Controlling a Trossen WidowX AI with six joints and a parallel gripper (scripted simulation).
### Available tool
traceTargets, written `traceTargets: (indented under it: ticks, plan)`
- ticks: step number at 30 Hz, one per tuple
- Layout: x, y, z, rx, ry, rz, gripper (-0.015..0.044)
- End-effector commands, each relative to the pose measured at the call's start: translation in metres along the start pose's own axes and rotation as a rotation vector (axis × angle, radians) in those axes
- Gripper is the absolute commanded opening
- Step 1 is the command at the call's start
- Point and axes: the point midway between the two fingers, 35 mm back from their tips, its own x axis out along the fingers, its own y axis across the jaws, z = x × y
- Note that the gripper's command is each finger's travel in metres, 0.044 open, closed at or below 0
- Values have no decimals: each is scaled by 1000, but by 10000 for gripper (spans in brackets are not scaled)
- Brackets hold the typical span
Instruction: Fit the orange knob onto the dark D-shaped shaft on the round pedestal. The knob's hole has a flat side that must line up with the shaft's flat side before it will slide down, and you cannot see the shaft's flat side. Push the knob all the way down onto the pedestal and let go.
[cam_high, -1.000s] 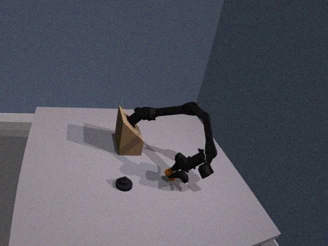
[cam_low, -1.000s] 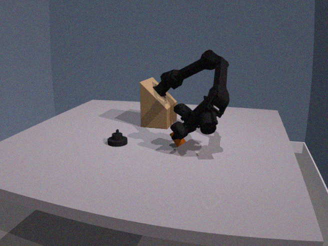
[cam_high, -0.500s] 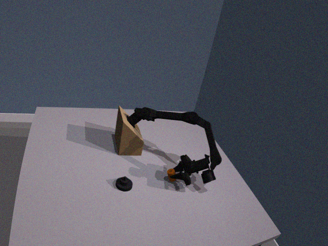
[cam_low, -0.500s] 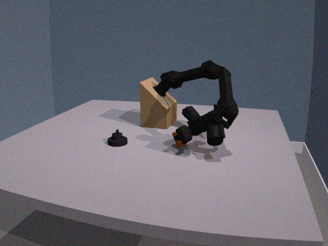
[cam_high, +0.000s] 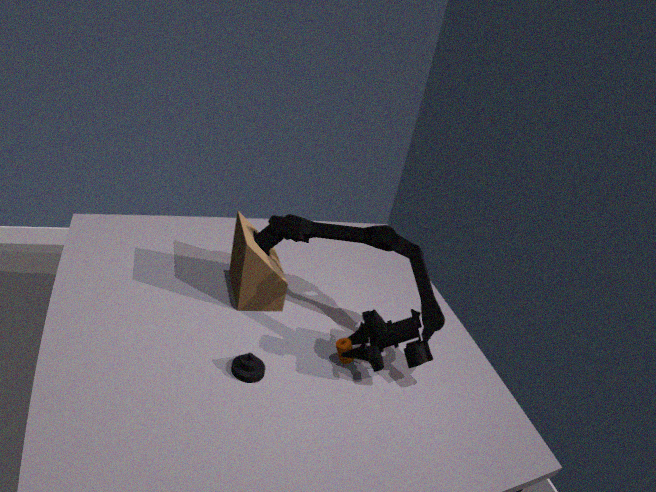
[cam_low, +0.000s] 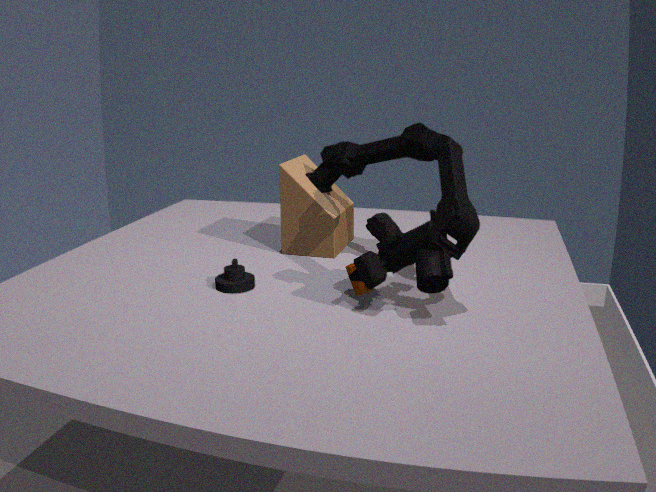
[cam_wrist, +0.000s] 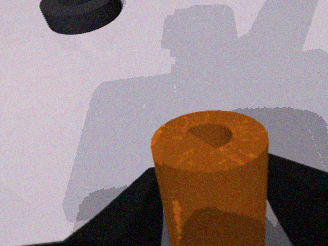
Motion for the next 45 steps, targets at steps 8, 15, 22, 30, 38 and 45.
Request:
traceTargets:
  ticks: [8,15,22,30,38,45]
  plan:
    - [-2,0,-1,-2,0,-1,231]
    - [-2,0,-1,-2,0,-1,260]
    - [-2,0,-1,-2,0,-1,260]
    - [-2,0,-1,-2,0,-1,260]
    - [-2,0,-1,-2,0,-1,391]
    - [-2,0,-1,-2,0,-1,440]
